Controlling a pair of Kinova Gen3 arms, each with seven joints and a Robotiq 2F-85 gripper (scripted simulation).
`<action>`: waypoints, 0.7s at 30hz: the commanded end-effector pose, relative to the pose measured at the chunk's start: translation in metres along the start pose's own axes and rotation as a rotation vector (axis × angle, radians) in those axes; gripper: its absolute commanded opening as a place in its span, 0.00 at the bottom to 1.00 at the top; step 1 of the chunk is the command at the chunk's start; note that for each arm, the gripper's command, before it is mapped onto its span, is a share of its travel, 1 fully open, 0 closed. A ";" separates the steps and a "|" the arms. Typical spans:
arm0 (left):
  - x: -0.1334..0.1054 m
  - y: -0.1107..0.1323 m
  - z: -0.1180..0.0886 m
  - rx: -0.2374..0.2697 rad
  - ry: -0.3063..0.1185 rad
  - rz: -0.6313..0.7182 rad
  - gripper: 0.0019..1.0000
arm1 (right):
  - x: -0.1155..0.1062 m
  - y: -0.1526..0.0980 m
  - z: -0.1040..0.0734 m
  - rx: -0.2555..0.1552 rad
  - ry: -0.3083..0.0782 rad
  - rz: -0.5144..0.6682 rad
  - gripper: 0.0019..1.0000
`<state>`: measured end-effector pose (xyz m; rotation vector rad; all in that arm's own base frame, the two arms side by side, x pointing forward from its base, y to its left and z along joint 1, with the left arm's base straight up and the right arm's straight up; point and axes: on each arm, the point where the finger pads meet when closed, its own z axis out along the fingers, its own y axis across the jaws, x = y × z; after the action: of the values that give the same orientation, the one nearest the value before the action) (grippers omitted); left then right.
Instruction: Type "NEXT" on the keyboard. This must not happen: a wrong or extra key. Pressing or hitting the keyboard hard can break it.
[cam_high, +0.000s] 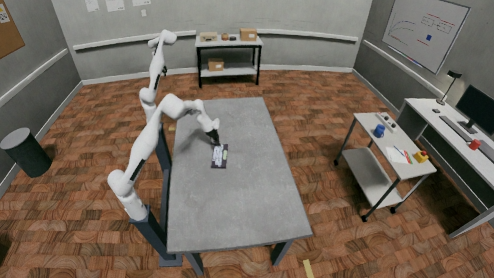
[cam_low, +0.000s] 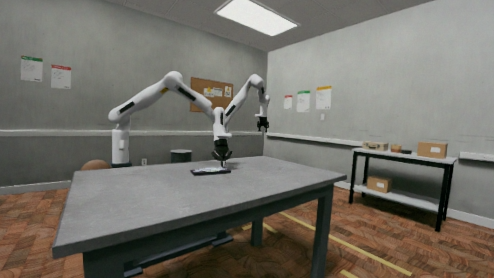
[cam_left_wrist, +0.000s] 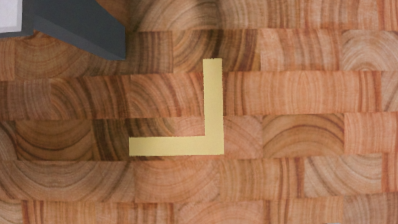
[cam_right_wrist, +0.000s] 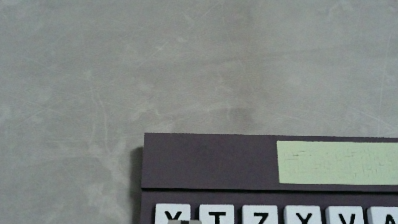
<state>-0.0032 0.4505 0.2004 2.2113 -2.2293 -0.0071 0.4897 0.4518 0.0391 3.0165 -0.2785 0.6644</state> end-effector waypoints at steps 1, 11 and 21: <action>0.000 0.000 0.000 0.004 0.002 -0.016 1.00 | 0.001 -0.002 0.001 0.006 0.006 0.003 0.10; 0.000 0.000 0.000 0.004 0.002 -0.016 1.00 | 0.001 -0.002 0.002 0.006 0.006 0.003 0.10; 0.000 0.000 0.000 0.004 0.002 -0.016 1.00 | -0.001 -0.002 0.003 0.006 0.005 0.003 0.10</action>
<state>-0.0032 0.4505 0.2004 2.2113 -2.2293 -0.0071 0.4896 0.4519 0.0369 3.0169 -0.2796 0.6638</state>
